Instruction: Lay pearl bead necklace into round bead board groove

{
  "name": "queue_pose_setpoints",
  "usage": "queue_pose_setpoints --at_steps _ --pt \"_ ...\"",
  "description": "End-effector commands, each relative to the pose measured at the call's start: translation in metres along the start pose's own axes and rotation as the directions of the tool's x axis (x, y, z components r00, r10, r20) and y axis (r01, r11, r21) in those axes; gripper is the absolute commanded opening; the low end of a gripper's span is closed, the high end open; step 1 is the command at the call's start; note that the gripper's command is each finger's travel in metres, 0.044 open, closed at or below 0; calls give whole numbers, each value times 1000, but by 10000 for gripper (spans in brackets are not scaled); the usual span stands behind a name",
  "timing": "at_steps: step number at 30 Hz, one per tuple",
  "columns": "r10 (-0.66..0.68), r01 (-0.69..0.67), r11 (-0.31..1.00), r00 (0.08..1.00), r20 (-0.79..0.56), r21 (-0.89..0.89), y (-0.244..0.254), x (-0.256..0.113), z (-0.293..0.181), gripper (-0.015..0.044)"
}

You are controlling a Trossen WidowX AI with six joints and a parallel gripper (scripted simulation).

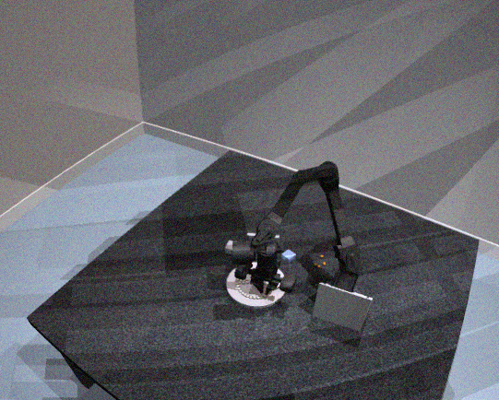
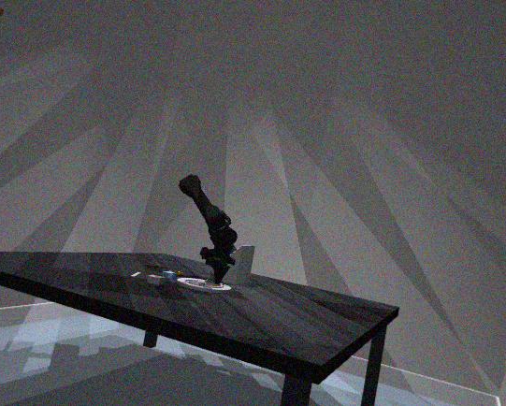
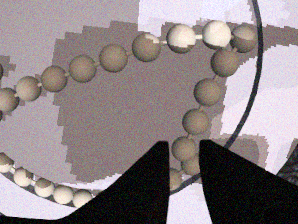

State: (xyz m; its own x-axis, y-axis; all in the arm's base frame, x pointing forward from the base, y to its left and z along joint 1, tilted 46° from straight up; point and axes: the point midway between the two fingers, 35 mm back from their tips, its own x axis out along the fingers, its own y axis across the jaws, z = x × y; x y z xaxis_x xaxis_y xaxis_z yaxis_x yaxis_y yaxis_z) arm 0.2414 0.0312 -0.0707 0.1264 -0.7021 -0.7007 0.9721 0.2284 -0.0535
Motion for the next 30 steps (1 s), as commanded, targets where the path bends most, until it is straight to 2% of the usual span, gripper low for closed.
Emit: queue_pose_setpoints --at_steps 1,30 --pt "0 0 1000 1000 0 0 0 0 0 0" --pt "-3 3 1000 1000 7 -6 -2 -6 1 0"
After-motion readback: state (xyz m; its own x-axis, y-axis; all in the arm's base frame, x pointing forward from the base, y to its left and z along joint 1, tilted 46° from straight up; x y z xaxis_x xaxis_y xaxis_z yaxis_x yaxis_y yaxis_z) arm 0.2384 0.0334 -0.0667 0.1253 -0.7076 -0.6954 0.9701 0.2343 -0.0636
